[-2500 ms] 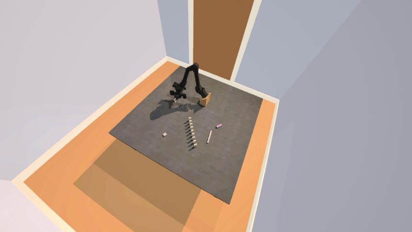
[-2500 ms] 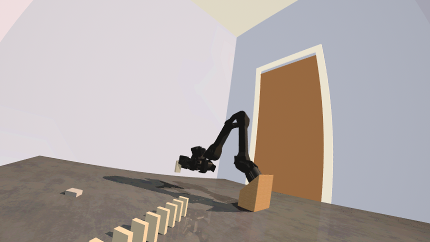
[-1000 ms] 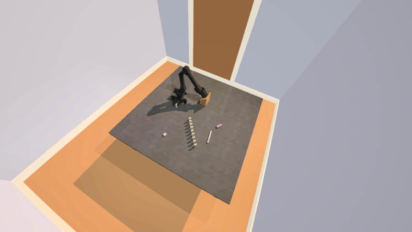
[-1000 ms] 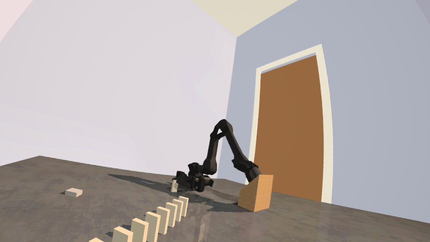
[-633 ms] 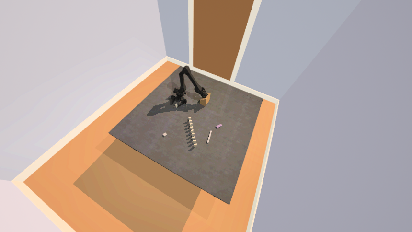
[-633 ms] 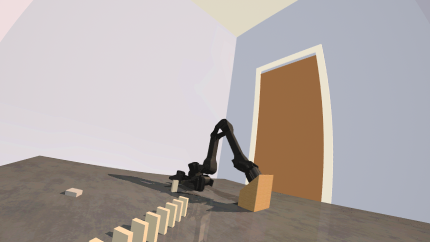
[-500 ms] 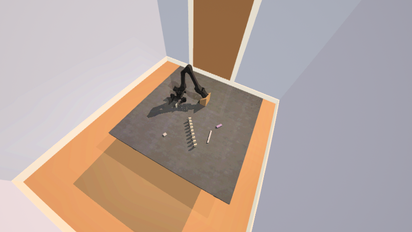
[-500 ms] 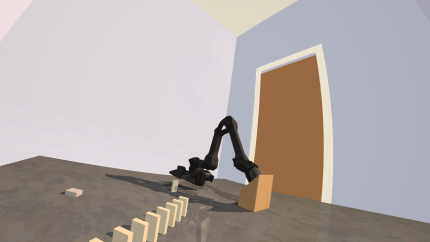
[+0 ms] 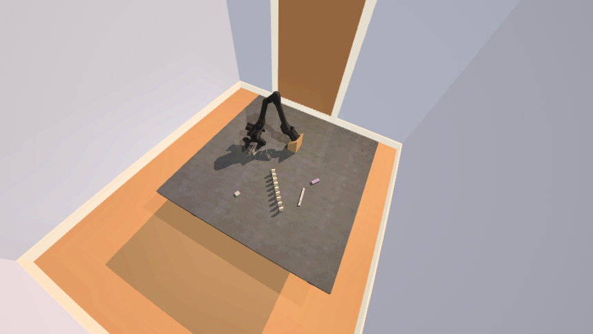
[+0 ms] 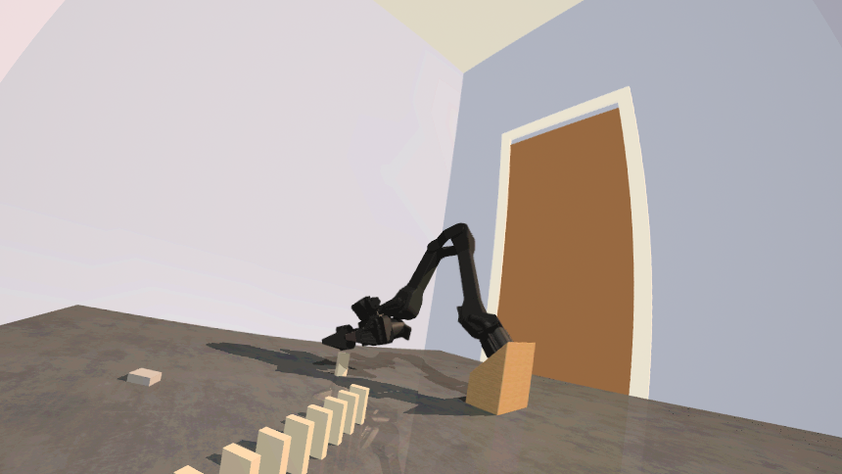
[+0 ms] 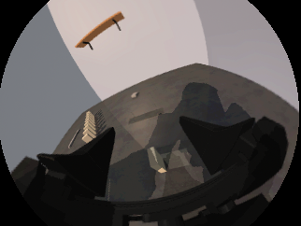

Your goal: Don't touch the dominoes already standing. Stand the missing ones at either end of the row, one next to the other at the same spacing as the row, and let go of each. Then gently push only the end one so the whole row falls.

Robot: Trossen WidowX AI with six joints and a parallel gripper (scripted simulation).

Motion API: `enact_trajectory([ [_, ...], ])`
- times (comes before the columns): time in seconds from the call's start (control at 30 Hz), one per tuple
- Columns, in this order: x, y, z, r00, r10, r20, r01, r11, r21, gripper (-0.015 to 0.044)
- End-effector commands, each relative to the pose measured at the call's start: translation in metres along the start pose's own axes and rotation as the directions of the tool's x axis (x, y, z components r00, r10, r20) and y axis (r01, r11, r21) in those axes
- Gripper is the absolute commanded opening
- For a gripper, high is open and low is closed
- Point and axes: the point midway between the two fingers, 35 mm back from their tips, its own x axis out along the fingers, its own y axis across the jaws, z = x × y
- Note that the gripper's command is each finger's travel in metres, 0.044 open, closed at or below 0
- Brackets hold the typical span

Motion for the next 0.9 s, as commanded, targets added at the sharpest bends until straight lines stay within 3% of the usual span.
enact_trajectory([
  [0.0, 0.022, -0.009, 0.008, 0.986, -0.003, -0.164, 0.041, 0.973, 0.229, 0.0440],
  [0.17, 0.048, -0.002, 0.017, 0.905, 0.013, -0.425, 0.228, 0.829, 0.511, 0.0440],
  [0.3, 0.056, 0.009, 0.032, 0.798, -0.006, -0.603, 0.444, 0.681, 0.582, 0.0440],
  [0.4, 0.069, 0.027, 0.056, 0.804, 0.032, -0.594, 0.438, 0.645, 0.627, 0.0440],
  [0.7, 0.046, 0.036, 0.040, 0.596, -0.028, -0.803, 0.738, 0.413, 0.534, 0.0440],
  [0.87, 0.006, 0.032, 0.042, 0.294, -0.212, -0.932, 0.955, 0.112, 0.276, 0.0440],
])
